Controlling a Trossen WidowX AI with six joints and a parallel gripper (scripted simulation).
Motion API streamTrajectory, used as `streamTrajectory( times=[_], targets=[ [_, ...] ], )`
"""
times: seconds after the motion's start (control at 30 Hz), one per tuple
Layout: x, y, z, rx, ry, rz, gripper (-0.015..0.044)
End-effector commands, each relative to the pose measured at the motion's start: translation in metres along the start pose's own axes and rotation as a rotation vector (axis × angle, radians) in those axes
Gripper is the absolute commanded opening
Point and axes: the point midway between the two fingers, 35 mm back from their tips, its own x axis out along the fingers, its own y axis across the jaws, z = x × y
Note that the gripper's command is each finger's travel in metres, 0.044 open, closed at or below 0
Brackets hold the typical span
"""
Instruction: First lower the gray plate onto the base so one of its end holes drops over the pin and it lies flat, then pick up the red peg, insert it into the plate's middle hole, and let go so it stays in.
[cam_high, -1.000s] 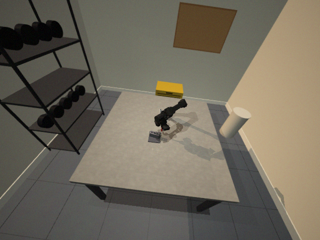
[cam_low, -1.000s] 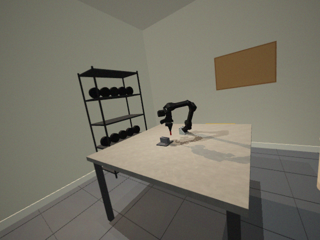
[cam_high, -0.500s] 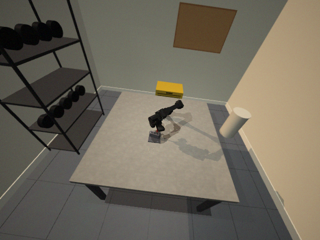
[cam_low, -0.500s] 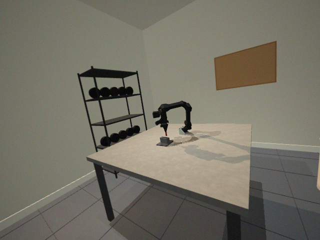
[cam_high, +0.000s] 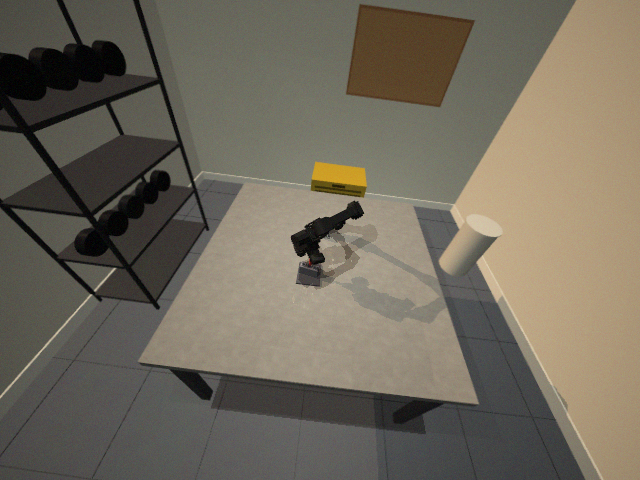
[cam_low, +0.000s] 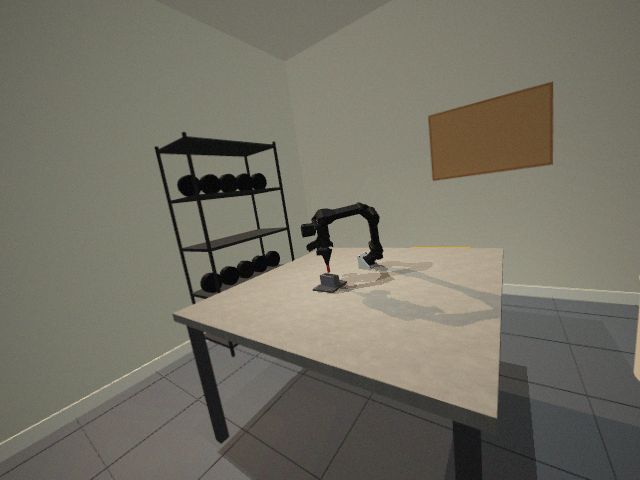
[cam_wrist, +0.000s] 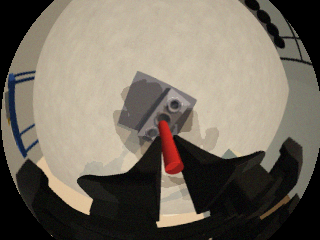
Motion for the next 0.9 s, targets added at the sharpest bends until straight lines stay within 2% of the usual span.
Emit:
streamTrajectory(
  times=[0.0,0.87],
  targets=[
    [-0.0006,-0.0006,0.0007,-0.005,-0.002,-0.004,0.0],
    [-0.0004,-0.0018,0.0014,-0.005,-0.002,-0.004,0.0]
  ],
)
